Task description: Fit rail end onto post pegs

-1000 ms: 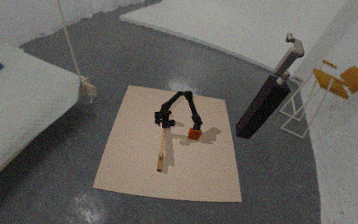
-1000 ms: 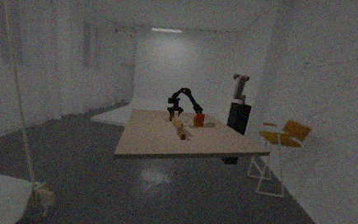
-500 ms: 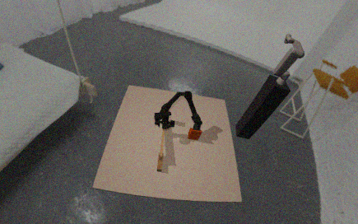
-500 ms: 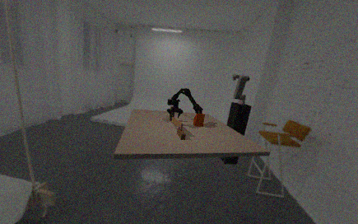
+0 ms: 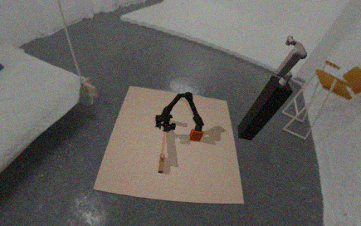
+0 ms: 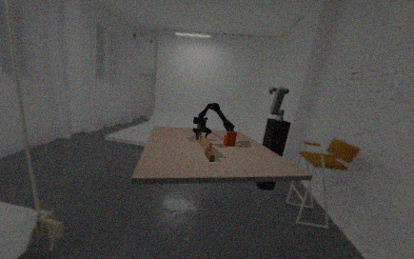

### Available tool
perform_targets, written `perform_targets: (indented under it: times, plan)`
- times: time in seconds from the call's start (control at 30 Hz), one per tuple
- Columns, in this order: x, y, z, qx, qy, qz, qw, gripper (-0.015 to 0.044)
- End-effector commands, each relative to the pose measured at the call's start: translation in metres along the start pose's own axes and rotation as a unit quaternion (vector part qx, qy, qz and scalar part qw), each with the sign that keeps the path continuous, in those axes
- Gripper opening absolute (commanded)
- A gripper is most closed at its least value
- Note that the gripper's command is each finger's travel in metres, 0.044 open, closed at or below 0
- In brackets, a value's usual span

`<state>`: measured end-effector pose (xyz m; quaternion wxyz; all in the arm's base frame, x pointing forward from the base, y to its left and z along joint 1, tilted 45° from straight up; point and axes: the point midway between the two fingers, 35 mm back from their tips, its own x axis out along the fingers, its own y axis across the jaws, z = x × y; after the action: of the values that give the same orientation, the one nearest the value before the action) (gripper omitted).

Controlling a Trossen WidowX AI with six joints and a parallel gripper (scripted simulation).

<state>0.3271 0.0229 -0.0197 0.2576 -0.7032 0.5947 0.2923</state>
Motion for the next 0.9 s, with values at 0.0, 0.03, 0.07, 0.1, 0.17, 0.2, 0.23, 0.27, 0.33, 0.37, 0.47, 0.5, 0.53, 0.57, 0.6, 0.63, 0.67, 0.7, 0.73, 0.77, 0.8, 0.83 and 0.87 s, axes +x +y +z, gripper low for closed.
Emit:
perform_targets:
  times: [0.0, 0.03, 0.07, 0.1, 0.17, 0.2, 0.23, 0.27, 0.33, 0.37, 0.47, 0.5, 0.53, 0.57, 0.6, 0.63, 0.67, 0.7, 0.73, 0.77, 0.8, 0.83, 0.87]
  plan:
    - [0.009, 0.002, 0.001, -0.005, 0.003, 0.002, 1.0, 0.044]
    - [0.01, 0.002, 0.001, -0.005, 0.003, 0.002, 1.0, 0.044]
    - [0.012, 0.002, 0.001, -0.005, 0.003, 0.002, 1.0, 0.044]
    - [0.013, 0.002, 0.001, -0.005, 0.003, 0.002, 1.0, 0.044]
    - [0.016, 0.002, 0.001, -0.005, 0.003, 0.002, 1.0, 0.044]
    - [0.018, 0.002, 0.0, -0.005, 0.003, 0.002, 1.0, 0.044]
    - [0.02, 0.002, 0.0, -0.005, 0.003, 0.002, 1.0, 0.044]
    - [0.021, 0.003, 0.0, -0.005, 0.004, 0.002, 1.0, 0.044]
    - [0.024, 0.003, 0.0, -0.005, 0.004, 0.003, 1.0, 0.044]
    - [0.026, 0.003, 0.0, -0.005, 0.004, 0.003, 1.0, 0.044]
    - [0.03, 0.004, 0.0, -0.005, 0.004, 0.003, 1.0, 0.044]
    - [0.031, 0.004, 0.0, -0.005, 0.004, 0.003, 1.0, 0.044]
    - [0.031, 0.004, 0.0, -0.005, 0.004, 0.003, 1.0, 0.044]
    - [0.031, 0.004, 0.0, -0.005, 0.004, 0.003, 1.0, 0.0414]
    - [0.031, 0.004, 0.0, -0.005, 0.004, 0.003, 1.0, 0.0387]
    - [0.031, 0.004, 0.0, -0.005, 0.004, 0.003, 1.0, 0.0361]
    - [0.031, 0.004, 0.0, -0.005, 0.004, 0.003, 1.0, 0.0335]
    - [0.031, 0.004, 0.0, -0.005, 0.004, 0.003, 1.0, 0.0309]
    - [0.031, 0.004, 0.0, -0.005, 0.004, 0.003, 1.0, 0.0282]
    - [0.031, 0.004, 0.0, -0.005, 0.004, 0.003, 1.0, 0.0256]
    - [0.031, 0.004, 0.0, -0.005, 0.004, 0.003, 1.0, 0.023]
    - [0.031, 0.004, 0.0, -0.005, 0.004, 0.003, 1.0, 0.0204]
    - [0.031, 0.004, 0.0, -0.005, 0.004, 0.003, 1.0, 0.0177]
